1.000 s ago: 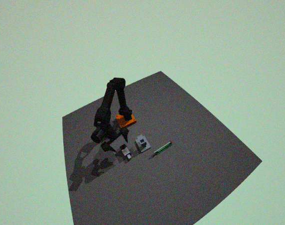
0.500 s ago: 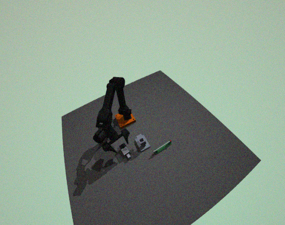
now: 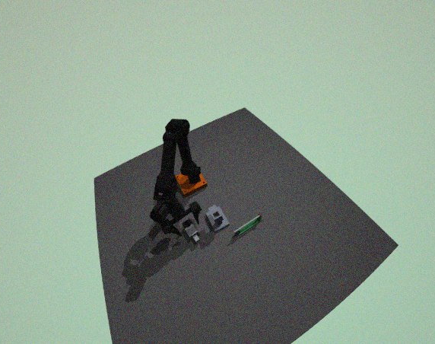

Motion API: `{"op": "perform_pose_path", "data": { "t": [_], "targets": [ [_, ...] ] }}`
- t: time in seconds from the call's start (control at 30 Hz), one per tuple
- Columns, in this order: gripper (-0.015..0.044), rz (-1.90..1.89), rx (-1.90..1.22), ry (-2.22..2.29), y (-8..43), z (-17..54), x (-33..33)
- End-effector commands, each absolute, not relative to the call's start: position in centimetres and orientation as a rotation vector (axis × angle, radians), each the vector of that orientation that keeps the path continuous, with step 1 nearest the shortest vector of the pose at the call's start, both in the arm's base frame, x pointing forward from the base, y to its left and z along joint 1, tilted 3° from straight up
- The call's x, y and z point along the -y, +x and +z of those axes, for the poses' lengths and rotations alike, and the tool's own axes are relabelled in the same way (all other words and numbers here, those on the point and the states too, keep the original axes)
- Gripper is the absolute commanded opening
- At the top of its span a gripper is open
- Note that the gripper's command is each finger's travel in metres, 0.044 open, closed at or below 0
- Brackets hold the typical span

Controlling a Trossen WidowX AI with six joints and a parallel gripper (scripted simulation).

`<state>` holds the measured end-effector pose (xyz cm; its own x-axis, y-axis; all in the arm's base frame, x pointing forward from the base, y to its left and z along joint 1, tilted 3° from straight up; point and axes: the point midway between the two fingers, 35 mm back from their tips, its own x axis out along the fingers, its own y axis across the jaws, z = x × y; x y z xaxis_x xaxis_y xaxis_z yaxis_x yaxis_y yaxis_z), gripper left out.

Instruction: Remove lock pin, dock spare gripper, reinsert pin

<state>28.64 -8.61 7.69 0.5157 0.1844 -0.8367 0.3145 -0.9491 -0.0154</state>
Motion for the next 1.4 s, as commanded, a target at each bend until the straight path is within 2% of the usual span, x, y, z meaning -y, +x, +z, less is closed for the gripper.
{"op": "perform_pose_path", "data": {
  "t": [0.0,1.13,1.37],
  "targets": [
    [0.044,-1.432,-0.427,2.613,28.6,6.7,8.6],
    [0.044,-1.433,-0.426,2.615,28.8,1.8,8.3],
    [0.0256,-1.433,-0.426,2.615,28.8,1.8,8.3]
  ]
}}
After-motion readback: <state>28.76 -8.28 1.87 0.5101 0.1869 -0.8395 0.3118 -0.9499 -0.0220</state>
